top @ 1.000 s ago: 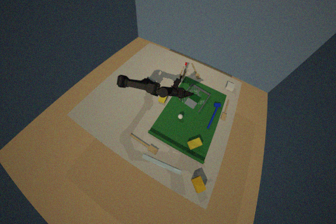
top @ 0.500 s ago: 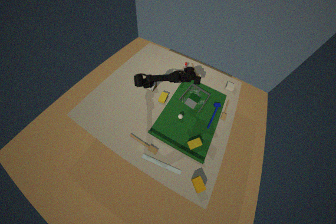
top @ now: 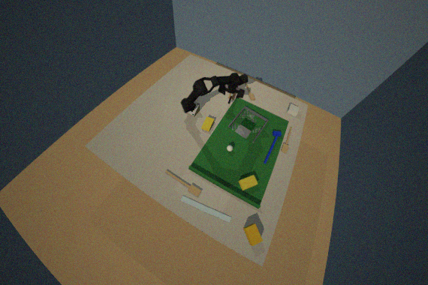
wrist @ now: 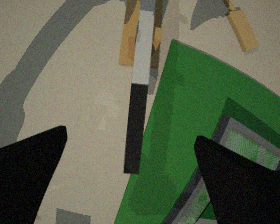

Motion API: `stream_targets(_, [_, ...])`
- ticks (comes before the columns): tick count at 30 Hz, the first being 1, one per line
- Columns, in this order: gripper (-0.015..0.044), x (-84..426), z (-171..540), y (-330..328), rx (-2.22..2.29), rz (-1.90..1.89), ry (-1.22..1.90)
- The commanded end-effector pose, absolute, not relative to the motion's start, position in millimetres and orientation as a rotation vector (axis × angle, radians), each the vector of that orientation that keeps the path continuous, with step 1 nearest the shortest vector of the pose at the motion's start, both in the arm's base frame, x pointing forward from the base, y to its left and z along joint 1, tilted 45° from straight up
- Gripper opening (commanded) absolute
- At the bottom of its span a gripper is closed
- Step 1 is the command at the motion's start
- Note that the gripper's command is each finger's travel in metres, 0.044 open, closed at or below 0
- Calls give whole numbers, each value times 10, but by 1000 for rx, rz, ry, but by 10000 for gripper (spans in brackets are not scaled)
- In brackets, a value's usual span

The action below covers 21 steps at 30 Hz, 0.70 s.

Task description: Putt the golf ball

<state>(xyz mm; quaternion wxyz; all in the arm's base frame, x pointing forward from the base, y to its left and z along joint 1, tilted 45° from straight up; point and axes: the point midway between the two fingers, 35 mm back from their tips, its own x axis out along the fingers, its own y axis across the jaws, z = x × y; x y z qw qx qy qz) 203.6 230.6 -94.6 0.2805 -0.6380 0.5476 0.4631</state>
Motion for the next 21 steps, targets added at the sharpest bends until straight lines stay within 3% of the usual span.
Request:
stream_targets(1, [440, 2063, -975, 2283, -1734, 1197, 1513])
stream_targets(21, [440, 2090, -1310, 1955, -1735, 1195, 1513])
